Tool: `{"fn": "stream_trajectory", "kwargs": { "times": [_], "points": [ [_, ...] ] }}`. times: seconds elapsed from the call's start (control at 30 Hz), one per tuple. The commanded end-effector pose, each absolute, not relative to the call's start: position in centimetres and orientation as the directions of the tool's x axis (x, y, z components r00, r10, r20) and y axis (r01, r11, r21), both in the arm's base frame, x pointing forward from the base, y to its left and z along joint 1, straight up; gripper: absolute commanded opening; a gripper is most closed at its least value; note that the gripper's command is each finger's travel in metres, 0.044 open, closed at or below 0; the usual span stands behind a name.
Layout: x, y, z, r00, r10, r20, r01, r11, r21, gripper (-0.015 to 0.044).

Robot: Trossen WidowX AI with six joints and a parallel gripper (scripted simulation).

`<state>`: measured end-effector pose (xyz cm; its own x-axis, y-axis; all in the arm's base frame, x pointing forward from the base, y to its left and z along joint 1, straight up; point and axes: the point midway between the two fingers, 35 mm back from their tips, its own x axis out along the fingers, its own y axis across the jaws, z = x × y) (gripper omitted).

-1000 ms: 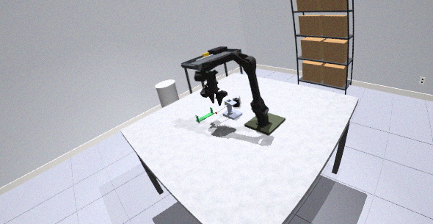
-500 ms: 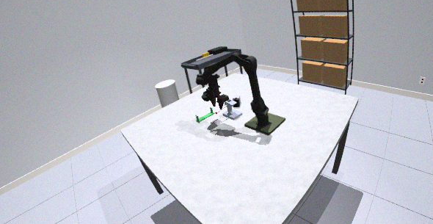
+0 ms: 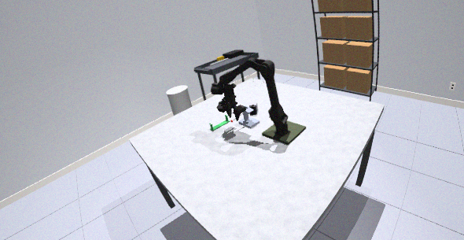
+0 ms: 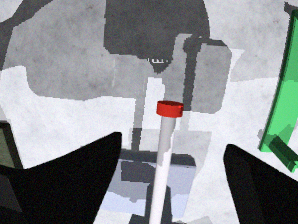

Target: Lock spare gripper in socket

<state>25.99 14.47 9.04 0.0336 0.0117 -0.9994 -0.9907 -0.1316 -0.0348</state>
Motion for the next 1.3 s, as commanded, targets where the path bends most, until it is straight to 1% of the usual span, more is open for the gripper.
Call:
{"fn": "stream_trajectory", "kwargs": {
  "times": [0.0,0.33,0.87,1.23,1.27],
  "points": [
    [25.7,14.4,8.0,0.016,0.009,-1.000,-0.991,-0.136,-0.017,0.0300],
    [25.6,14.4,6.5,0.015,0.009,-1.000,-0.991,-0.136,-0.016,0.0300],
    [25.6,14.4,6.5,0.015,0.009,-1.000,-0.991,-0.136,-0.016,0.0300],
    [25.6,14.4,6.5,0.015,0.009,-1.000,-0.991,-0.136,-0.016,0.0011],
    [25.6,14.4,6.5,0.015,0.009,-1.000,-0.991,-0.136,-0.016,0.0005]
  ]
}}
